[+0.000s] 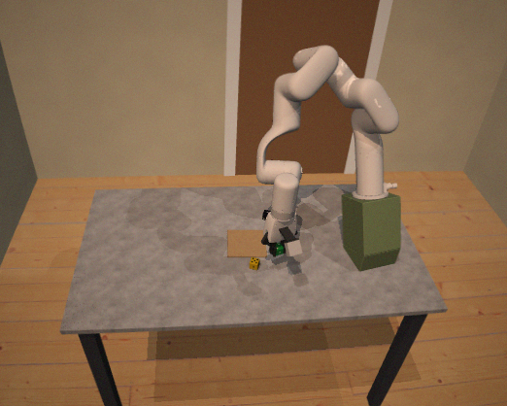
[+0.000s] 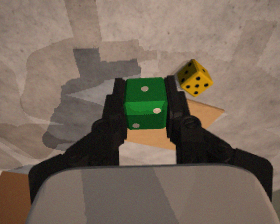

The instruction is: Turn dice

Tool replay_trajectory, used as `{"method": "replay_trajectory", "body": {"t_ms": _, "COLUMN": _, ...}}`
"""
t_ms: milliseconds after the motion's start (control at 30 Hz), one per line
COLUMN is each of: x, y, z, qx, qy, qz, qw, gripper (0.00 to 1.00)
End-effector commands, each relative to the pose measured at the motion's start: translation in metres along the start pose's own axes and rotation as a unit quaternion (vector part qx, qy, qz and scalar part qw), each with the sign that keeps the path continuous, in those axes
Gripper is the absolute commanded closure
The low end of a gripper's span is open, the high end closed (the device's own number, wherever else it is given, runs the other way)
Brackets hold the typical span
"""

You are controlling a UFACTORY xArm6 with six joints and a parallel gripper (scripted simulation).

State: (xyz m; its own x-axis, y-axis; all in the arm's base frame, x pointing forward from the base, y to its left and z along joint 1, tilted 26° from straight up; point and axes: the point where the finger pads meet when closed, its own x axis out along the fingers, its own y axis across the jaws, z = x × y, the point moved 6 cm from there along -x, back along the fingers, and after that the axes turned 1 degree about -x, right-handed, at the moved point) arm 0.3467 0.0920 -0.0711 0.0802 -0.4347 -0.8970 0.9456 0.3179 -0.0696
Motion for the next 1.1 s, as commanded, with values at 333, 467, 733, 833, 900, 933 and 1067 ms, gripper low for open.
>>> {"method": "replay_trajectory", "body": {"t_ms": 333, "x": -0.0204, "y": 0.0006, "z": 0.0007, "qx": 0.000, "qy": 0.000, "qz": -0.002, "qw": 1.000, "gripper": 0.73}}
{"method": "replay_trajectory", "body": {"t_ms": 467, "x": -0.0204, "y": 0.0006, "z": 0.0007, "qx": 0.001, "qy": 0.000, "qz": -0.002, "qw": 1.000, "gripper": 0.73}}
{"method": "replay_trajectory", "body": {"t_ms": 733, "x": -0.0195, "y": 0.0012, "z": 0.0013, "qx": 0.071, "qy": -0.001, "qz": -0.002, "qw": 0.997, "gripper": 0.73}}
{"method": "replay_trajectory", "body": {"t_ms": 833, "x": -0.0192, "y": 0.0014, "z": 0.0015, "qx": 0.091, "qy": -0.001, "qz": -0.002, "qw": 0.996, "gripper": 0.73}}
{"method": "replay_trajectory", "body": {"t_ms": 900, "x": -0.0186, "y": 0.0017, "z": 0.0019, "qx": 0.139, "qy": -0.001, "qz": -0.002, "qw": 0.990, "gripper": 0.73}}
{"method": "replay_trajectory", "body": {"t_ms": 933, "x": -0.0182, "y": 0.0020, "z": 0.0021, "qx": 0.166, "qy": -0.001, "qz": -0.002, "qw": 0.986, "gripper": 0.73}}
{"method": "replay_trajectory", "body": {"t_ms": 1067, "x": -0.0173, "y": 0.0025, "z": 0.0026, "qx": 0.228, "qy": -0.001, "qz": -0.002, "qw": 0.974, "gripper": 0.73}}
